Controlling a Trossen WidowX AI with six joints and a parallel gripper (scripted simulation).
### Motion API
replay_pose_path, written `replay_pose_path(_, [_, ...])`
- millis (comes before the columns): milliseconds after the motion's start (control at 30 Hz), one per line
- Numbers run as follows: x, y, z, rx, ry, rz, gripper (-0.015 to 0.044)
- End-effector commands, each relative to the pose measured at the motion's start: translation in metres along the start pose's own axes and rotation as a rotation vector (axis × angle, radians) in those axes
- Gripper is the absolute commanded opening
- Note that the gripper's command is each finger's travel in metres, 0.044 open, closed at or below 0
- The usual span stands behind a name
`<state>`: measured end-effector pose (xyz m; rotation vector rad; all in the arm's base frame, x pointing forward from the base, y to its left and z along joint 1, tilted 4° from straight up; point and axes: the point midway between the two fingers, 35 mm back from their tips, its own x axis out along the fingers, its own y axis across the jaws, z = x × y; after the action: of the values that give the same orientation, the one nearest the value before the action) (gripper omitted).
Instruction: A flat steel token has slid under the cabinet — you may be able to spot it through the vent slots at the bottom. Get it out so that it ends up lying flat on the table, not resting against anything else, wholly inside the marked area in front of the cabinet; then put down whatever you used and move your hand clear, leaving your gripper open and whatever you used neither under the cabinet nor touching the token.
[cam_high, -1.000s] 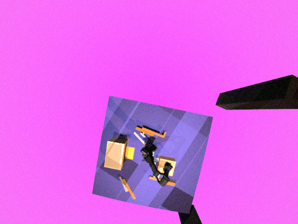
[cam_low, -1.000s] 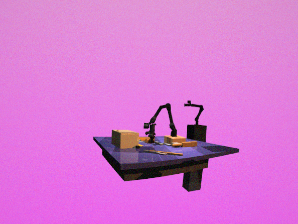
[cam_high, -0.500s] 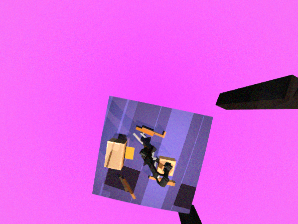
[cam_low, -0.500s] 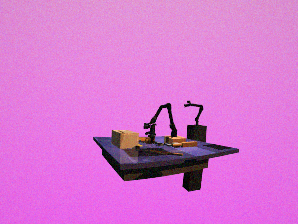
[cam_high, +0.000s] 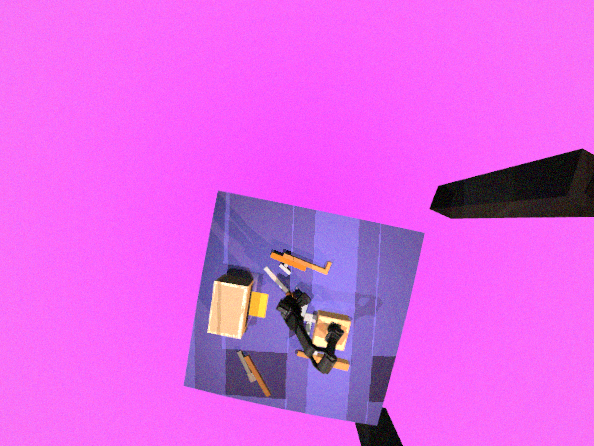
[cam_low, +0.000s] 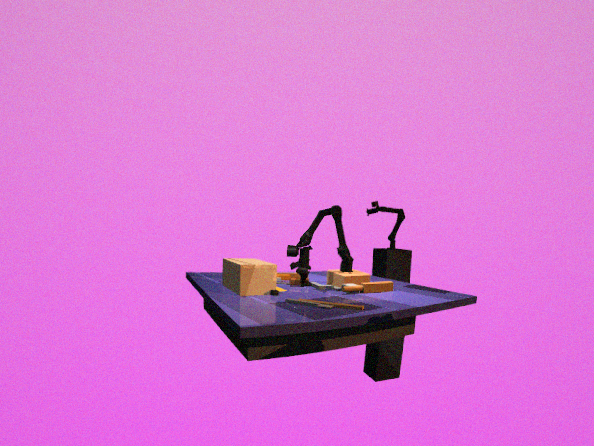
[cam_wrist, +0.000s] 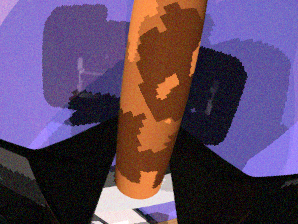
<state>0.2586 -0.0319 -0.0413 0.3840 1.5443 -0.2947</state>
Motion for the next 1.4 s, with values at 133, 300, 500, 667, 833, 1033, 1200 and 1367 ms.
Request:
replay_pose_path(133, [-0.001,0.009,-0.003,-0.002,-0.003,0.006,0.0000])
replay_pose_path(300, [-0.001,0.013,-0.004,-0.002,-0.003,0.006,0.0000])
replay_pose_path(500, [-0.001,0.019,-0.006,-0.002,-0.003,0.006,0.0000])
replay_pose_path(667, [-0.001,0.024,-0.008,-0.002,-0.003,0.007,0.0000])
replay_pose_path(833, [-0.001,0.029,-0.010,-0.002,-0.002,0.007,0.0000])
replay_pose_path(1033, [-0.002,0.034,-0.012,-0.002,-0.002,0.008,0.0000])
replay_pose_path(1200, [-0.002,0.038,-0.015,-0.002,-0.002,0.008,0.0000])
replay_pose_path(1367, [-0.002,0.042,-0.018,-0.002,-0.002,0.008,0.0000])
